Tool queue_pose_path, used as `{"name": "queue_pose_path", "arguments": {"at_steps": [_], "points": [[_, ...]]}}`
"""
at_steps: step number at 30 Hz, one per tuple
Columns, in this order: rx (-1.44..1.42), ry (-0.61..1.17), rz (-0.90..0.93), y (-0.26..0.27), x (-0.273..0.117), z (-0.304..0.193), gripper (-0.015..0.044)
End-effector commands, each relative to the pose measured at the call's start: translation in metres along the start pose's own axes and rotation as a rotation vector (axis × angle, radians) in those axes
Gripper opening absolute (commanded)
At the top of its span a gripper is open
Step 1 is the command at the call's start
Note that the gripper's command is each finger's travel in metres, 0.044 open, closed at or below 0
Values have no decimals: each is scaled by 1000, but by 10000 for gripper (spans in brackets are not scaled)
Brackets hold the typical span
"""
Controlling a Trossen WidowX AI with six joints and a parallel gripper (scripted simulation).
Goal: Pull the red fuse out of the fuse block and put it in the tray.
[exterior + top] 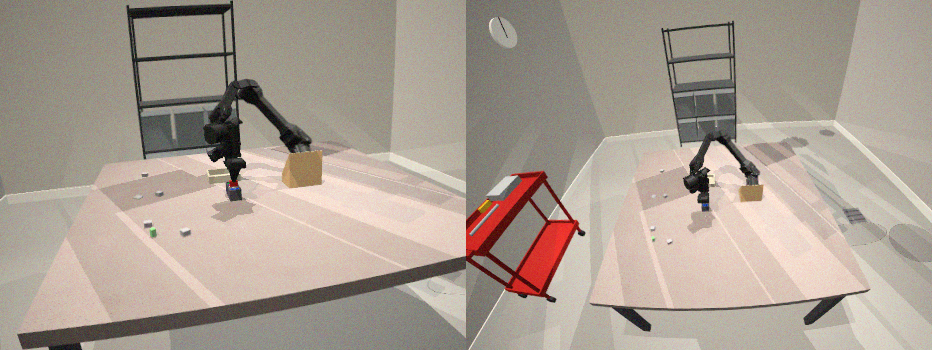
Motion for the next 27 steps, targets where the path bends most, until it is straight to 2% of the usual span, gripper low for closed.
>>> {"name": "queue_pose_path", "arguments": {"at_steps": [1,27], "points": [[5,2,5,0,-3,0,0],[4,1,4,0,-20,0,0]]}}
Point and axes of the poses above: the point midway between the two fingers, 35 mm back from their tips, its own x axis out along the fingers, its own y axis across the jaws, z = x × y, the point moved 4 cm from there along -x, back along the fingers, and after that the axes turned 4 degrees about x, right-handed, at the moved point
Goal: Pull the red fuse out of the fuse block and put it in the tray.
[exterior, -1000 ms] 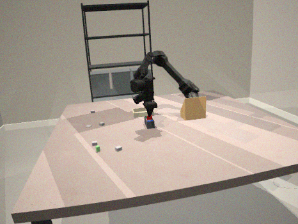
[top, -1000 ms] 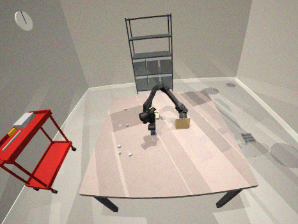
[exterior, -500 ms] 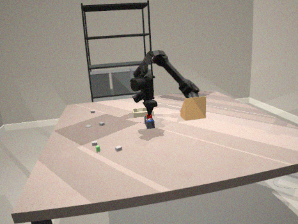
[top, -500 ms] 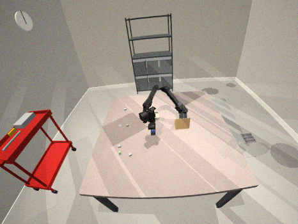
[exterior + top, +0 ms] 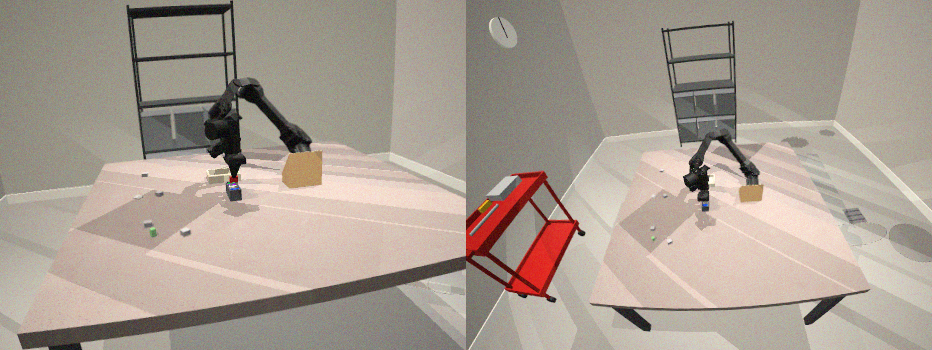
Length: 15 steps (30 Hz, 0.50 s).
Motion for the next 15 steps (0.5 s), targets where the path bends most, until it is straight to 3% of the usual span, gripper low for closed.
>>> {"name": "queue_pose_path", "arguments": {"at_steps": [1,15], "points": [[6,-1,7,1,-7,1,0],[4,0,15,-15,-22,8,0]]}}
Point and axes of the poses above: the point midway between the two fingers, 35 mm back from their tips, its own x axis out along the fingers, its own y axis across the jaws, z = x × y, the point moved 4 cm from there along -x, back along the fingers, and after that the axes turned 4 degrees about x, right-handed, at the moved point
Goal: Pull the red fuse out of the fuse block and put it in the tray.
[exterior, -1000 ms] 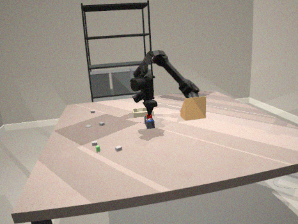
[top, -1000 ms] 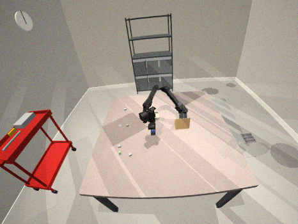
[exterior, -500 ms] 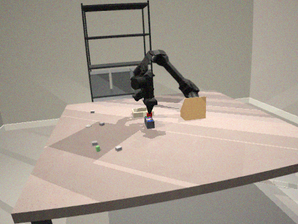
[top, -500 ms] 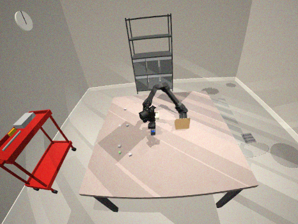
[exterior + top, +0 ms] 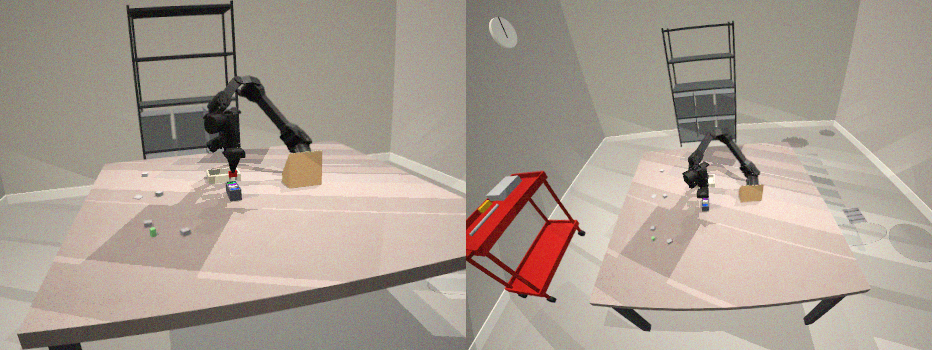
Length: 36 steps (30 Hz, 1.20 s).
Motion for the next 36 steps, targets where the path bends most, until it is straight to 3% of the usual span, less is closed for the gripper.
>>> {"name": "queue_pose_path", "arguments": {"at_steps": [1,15,29,36], "points": [[4,1,12,-18,-3,9,0],[1,-2,25,-116,-4,32,0],[5,-1,-3,-218,-2,24,0],[6,1,-8,-228,1,21,0]]}}
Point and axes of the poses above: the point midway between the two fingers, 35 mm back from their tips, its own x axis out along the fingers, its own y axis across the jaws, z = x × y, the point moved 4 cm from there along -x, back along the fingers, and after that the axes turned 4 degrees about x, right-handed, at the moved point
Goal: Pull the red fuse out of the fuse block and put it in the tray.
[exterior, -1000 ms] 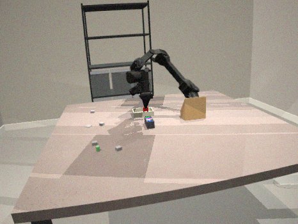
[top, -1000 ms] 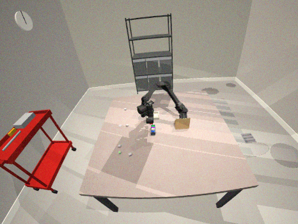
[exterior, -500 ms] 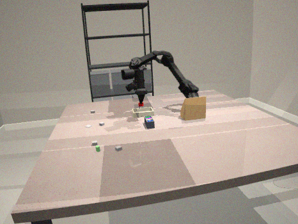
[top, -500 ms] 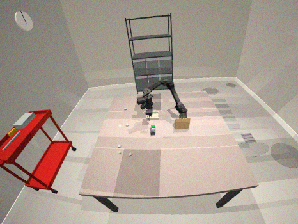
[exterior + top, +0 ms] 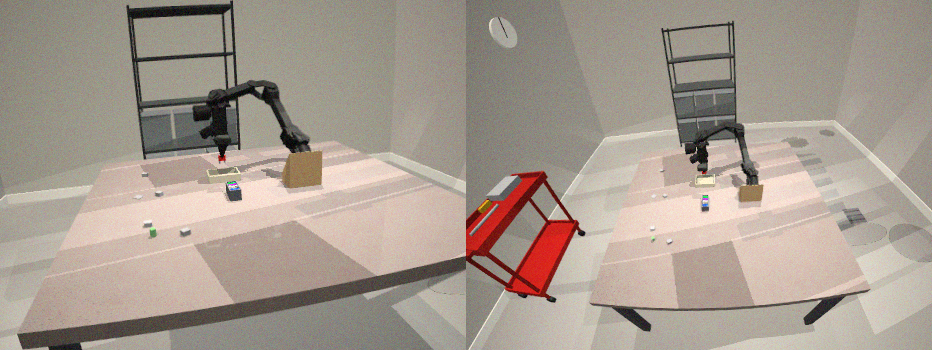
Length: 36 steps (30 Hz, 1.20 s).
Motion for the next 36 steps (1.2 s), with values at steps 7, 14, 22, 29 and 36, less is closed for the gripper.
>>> {"name": "queue_pose_path", "arguments": {"at_steps": [7,14,22,29,36], "points": [[-10,-1,-5,0,13,0,0],[-9,-1,-5,-1,24,0,0],[-9,-2,-7,-1,37,-1,0],[-4,-1,-1,-1,36,0,131],[-4,-1,-1,-1,36,0,315]]}}
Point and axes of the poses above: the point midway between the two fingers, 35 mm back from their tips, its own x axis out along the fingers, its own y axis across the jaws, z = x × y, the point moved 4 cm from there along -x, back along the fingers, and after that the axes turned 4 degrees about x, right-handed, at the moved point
